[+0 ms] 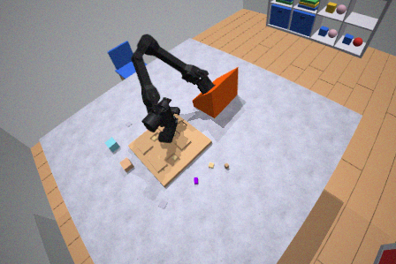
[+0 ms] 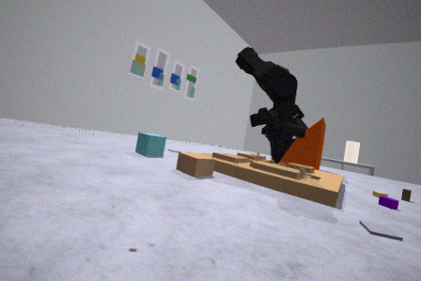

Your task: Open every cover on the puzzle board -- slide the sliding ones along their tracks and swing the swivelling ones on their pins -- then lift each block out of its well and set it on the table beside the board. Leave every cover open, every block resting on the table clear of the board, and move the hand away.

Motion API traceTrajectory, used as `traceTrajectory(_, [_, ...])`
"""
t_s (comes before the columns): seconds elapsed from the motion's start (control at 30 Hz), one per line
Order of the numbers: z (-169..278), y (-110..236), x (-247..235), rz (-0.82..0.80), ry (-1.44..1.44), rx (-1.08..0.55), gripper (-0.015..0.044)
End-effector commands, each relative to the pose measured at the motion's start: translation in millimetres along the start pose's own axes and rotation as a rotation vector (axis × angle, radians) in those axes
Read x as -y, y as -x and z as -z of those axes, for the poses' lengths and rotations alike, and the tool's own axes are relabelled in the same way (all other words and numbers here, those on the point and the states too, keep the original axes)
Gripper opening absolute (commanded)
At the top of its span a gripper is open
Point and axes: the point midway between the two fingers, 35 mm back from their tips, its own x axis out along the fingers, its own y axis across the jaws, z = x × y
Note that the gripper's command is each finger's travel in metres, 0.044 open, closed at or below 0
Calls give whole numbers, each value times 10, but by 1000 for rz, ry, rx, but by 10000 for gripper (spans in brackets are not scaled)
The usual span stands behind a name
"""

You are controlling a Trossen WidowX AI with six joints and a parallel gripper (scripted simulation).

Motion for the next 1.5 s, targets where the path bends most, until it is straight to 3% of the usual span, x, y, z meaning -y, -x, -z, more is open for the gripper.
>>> traceTrajectory(0.0, [-20, 61, -28, -8, -10, -2, 80])
traceTrajectory(0.8, [-6, 362, -20, -5, -6, 1, 80])
traceTrajectory(1.47, [2, 831, -23, -5, -6, 0, 80])
